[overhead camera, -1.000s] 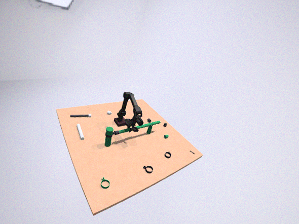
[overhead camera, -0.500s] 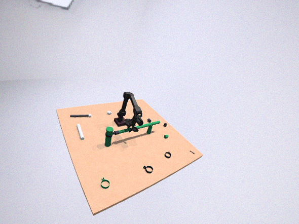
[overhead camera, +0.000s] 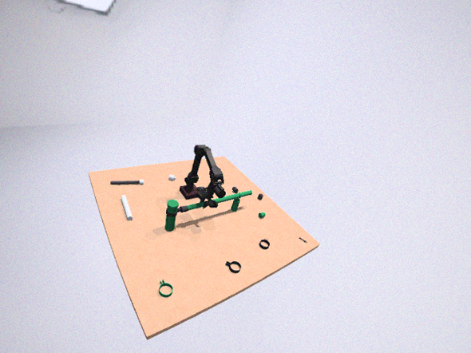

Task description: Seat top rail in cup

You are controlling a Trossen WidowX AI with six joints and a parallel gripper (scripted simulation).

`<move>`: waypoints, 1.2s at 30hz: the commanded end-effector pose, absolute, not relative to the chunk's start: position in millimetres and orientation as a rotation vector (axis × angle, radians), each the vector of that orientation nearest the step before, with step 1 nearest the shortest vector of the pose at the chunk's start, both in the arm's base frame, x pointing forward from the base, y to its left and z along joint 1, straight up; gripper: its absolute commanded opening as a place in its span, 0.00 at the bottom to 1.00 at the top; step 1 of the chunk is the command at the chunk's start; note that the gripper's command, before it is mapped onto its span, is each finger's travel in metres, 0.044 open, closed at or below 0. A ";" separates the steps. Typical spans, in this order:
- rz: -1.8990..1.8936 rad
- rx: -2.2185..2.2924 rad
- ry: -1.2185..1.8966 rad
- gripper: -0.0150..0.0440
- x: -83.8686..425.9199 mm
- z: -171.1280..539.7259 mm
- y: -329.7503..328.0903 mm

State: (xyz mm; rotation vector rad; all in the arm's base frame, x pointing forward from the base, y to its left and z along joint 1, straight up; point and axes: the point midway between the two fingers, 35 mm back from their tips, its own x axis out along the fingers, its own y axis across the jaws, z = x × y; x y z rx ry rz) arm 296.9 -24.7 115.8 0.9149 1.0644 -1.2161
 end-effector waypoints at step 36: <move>-1.218 0.913 1.065 0.25 298.7 117.3 -33.5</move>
